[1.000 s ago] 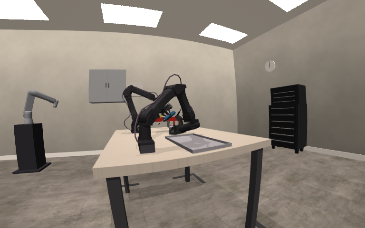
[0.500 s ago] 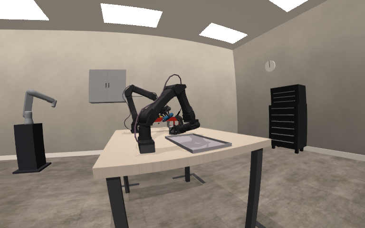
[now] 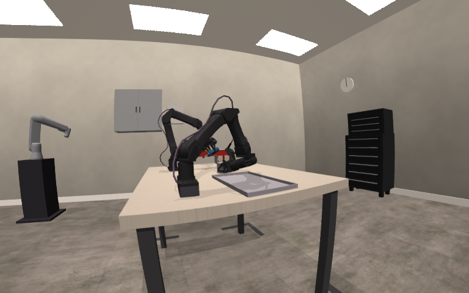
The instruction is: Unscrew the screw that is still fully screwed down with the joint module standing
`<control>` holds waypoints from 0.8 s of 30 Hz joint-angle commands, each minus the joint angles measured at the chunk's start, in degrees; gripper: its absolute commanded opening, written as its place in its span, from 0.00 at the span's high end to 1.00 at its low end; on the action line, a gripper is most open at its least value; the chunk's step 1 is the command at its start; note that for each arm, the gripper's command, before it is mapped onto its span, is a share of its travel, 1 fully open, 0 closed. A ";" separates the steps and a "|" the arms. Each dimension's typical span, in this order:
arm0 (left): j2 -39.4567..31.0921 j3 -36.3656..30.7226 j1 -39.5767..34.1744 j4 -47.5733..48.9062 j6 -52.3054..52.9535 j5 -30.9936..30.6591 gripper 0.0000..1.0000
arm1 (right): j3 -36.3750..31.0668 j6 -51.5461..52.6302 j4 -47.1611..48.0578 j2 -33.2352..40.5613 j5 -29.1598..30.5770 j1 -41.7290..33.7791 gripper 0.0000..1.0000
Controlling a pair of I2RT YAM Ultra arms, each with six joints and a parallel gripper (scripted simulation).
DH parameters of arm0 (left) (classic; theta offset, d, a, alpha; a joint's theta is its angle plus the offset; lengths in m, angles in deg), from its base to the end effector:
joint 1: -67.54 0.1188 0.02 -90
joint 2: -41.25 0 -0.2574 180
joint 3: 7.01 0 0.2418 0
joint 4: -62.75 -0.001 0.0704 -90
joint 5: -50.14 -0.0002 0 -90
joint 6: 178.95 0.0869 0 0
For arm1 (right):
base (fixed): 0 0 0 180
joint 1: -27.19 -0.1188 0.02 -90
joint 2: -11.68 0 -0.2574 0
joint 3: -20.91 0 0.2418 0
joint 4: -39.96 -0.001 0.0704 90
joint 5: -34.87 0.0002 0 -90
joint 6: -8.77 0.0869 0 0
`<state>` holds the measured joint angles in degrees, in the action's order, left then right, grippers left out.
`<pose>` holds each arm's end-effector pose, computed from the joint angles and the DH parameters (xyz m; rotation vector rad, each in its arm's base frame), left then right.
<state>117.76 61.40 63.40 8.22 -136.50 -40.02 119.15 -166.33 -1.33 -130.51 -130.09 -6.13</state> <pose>0.2708 -0.0188 0.1952 -0.9970 2.5072 -0.2898 0.2917 0.2934 0.0161 -1.8469 1.0222 1.4171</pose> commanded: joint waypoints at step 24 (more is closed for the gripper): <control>2.82 7.47 9.26 -12.66 -9.69 0.27 0.58 | 1.60 -0.46 -0.77 0.09 -1.71 -0.45 0.41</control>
<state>121.33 65.95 71.35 -2.17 -143.98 -40.00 119.15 -166.33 -1.33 -130.51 -130.09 -6.13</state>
